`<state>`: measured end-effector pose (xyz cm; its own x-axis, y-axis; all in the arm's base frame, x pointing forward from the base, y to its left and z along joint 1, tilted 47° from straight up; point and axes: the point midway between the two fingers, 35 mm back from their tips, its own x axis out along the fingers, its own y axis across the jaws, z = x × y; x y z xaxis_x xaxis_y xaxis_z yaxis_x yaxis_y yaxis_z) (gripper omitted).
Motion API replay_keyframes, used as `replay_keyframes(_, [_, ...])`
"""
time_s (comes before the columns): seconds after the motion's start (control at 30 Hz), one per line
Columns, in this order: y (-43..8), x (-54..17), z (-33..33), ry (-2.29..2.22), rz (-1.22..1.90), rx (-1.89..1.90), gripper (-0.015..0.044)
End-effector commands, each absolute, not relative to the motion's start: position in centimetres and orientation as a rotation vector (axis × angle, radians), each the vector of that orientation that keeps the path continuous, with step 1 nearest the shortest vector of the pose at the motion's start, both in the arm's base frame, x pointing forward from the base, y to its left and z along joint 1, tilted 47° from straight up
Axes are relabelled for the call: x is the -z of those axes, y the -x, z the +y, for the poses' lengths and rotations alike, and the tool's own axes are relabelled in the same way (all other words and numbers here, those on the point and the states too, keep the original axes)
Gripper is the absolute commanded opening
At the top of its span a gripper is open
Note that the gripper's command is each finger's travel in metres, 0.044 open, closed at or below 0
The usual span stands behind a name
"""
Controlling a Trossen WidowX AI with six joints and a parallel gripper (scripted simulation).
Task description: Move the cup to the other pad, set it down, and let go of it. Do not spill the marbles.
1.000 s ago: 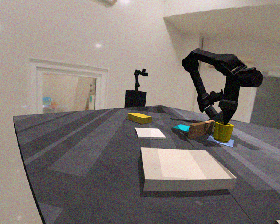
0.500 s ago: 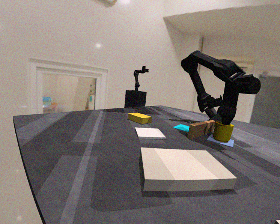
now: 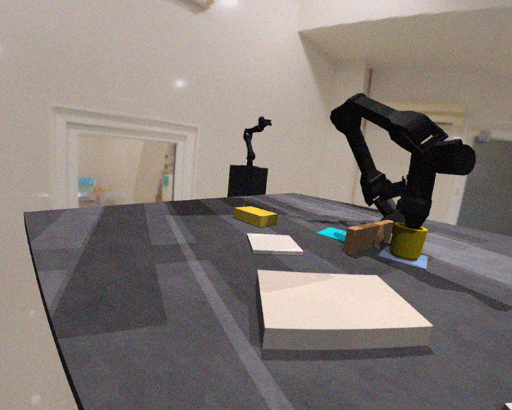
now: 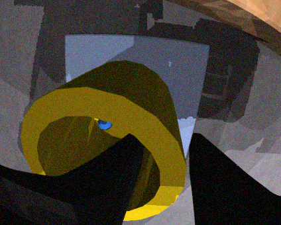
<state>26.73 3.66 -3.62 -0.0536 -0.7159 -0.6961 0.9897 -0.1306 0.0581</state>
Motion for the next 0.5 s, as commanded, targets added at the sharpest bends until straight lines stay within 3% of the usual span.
replay_keyframes(0.0, [-26.75, 3.61, 3.68, -0.692, 0.524, 1.585, 0.0100])
replay_keyframes(0.47, [-26.75, 3.61, 3.68, -0.692, 0.524, 1.585, 0.0000])
